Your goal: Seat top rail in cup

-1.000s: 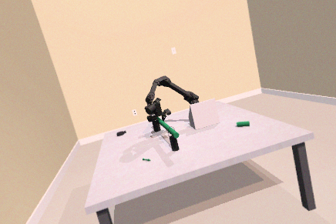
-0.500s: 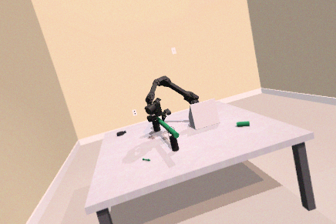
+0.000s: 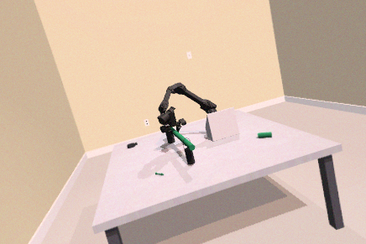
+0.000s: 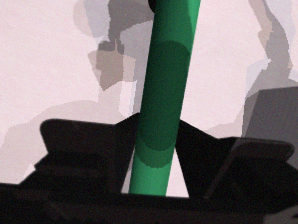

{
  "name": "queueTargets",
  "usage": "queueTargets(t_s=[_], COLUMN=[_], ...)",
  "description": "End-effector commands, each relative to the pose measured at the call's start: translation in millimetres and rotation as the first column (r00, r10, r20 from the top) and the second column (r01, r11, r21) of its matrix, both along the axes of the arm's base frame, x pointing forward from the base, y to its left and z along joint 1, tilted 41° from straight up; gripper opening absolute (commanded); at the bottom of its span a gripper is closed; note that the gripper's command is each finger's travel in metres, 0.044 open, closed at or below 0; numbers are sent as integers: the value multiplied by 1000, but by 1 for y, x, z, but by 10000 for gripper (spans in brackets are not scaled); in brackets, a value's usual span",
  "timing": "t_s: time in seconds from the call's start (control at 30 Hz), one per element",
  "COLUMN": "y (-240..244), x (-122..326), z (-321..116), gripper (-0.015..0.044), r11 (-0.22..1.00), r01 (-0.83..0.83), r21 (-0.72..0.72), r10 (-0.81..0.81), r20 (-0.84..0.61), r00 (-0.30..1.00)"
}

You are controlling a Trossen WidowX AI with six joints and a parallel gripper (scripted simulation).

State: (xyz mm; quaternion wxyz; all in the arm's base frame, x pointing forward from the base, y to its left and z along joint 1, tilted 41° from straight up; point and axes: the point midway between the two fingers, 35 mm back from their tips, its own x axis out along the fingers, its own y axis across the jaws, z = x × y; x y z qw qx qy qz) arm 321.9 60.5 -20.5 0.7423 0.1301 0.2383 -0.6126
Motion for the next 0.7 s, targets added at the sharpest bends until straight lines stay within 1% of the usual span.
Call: queueTargets(t_s=[0.0, 0.67], y=[0, 1], x=[0, 1], z=[1, 4], gripper=[0, 0], r11=[1000, 1000], r01=[-2, -3], r21=[-4, -12], r10=[2, 3], r20=[2, 3], r00=[1000, 1000])
